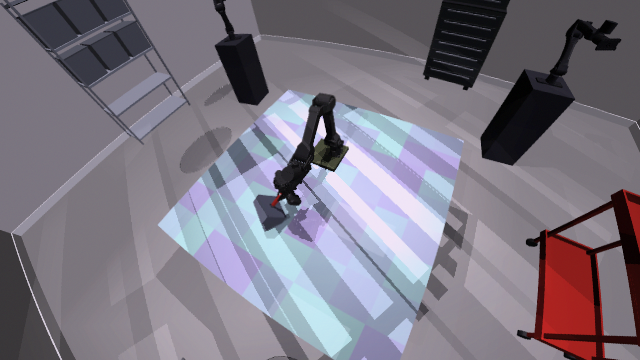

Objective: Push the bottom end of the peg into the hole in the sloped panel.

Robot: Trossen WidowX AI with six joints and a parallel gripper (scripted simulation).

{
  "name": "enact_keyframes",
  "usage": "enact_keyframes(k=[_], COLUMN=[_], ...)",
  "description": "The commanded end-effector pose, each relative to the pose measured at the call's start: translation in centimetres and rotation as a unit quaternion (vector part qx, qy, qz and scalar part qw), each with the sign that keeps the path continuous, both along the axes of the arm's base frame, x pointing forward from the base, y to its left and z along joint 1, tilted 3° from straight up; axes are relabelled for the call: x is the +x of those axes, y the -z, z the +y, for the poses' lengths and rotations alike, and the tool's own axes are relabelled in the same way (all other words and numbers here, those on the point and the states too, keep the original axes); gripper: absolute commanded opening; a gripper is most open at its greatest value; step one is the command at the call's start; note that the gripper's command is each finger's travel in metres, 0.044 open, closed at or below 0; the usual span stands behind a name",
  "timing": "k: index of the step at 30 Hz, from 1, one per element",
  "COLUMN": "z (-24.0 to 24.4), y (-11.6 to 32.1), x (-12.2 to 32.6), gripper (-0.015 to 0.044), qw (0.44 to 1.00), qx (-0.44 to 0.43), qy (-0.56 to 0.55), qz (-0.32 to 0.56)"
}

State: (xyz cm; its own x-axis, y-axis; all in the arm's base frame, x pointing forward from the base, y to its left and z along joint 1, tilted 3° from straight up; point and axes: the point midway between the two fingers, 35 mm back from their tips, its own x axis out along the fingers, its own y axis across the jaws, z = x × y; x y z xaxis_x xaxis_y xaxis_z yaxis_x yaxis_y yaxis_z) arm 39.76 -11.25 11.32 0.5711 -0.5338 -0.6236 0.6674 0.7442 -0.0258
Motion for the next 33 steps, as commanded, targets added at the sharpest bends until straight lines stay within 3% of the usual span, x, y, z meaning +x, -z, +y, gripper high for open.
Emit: enact_keyframes(k=[1,33], z=[0.0,-1.0], y=[0.4,1.6], x=[0.1,1.3], gripper=[0.0,0.0], qw=[1.0,1.0], qx=[0.001,0.001], qy=[-0.002,-0.002], qz=[0.004,0.003])
